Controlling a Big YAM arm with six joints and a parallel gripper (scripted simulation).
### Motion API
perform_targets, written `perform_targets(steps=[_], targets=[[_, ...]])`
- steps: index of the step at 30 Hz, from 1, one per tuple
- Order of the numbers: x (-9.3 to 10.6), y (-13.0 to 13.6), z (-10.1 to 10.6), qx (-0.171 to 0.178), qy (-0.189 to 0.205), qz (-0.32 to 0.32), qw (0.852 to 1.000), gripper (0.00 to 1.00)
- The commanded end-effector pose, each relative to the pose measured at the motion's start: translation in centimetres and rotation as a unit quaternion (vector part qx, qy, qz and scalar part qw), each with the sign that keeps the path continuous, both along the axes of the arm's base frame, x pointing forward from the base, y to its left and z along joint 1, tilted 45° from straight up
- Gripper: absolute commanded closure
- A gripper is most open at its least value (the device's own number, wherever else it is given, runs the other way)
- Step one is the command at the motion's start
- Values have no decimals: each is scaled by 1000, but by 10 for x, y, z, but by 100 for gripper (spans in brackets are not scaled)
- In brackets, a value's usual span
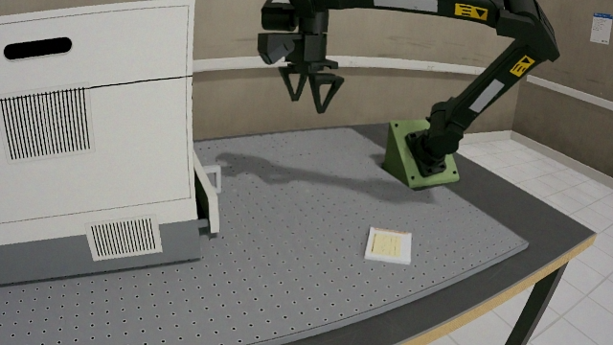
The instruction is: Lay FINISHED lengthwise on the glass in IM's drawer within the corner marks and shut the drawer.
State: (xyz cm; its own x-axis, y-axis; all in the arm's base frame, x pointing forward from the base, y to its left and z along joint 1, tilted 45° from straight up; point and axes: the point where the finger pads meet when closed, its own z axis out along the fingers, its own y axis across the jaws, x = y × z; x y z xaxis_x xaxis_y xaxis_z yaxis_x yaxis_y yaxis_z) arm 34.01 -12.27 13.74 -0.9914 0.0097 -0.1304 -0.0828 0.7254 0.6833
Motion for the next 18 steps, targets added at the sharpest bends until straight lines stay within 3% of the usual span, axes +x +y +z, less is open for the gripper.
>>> perform_targets(steps=[1, 6, 14, 18], targets=[[-15, -14, -15, 12, 44, -49, 998, 0], [-13, -5, -12, 7, 37, -33, 999, 0], [-9, -15, -7, 2, 26, -37, 999, 0], [7, -1, -15, 6, -20, -79, 997, 8]])
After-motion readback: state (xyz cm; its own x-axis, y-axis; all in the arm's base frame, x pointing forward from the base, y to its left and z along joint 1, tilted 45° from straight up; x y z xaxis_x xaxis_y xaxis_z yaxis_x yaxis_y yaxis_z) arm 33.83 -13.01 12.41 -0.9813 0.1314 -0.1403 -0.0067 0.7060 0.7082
